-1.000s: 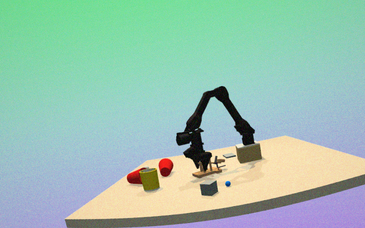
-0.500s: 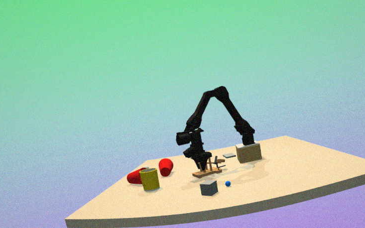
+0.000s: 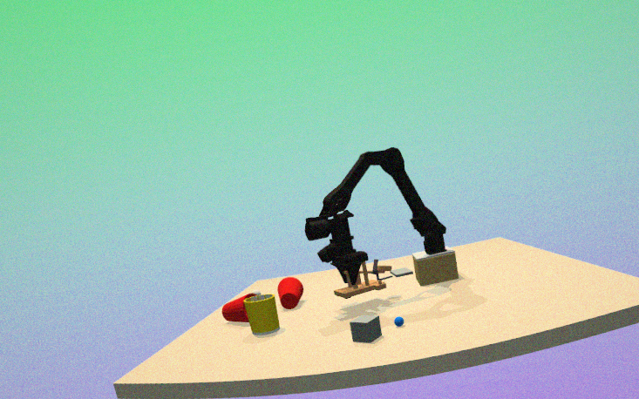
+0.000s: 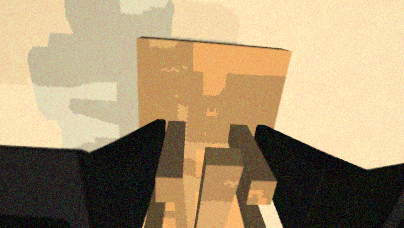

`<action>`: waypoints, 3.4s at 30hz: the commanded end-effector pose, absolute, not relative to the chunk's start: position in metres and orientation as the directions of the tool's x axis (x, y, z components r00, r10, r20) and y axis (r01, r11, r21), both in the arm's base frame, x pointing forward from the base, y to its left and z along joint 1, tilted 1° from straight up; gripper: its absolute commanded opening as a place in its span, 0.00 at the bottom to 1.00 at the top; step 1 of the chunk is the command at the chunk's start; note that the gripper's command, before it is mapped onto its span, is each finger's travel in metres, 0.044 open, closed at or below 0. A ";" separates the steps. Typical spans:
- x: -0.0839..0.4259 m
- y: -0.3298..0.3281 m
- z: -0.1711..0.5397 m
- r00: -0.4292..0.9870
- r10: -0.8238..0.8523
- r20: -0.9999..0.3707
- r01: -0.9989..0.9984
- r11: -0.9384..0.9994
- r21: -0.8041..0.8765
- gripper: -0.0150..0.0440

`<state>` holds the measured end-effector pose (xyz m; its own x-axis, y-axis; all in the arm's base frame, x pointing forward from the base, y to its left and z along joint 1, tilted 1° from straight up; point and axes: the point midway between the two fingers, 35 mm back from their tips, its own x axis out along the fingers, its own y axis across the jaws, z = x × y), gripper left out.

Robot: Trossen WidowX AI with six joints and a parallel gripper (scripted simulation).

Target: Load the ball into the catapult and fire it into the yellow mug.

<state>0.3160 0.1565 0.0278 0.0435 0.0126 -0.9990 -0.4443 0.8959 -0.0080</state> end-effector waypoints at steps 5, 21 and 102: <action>0.317 0.157 0.018 0.045 0.013 -0.999 -0.443 0.896 -0.008 0.25; 0.318 0.157 -0.008 0.045 0.013 -0.999 -0.443 0.897 -0.008 0.25; 0.315 0.155 -0.015 0.045 0.013 -0.999 -0.441 0.897 -0.008 1.00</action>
<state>0.3166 0.1561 -0.0094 0.0472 0.0142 -0.9988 -0.4429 0.8965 -0.0082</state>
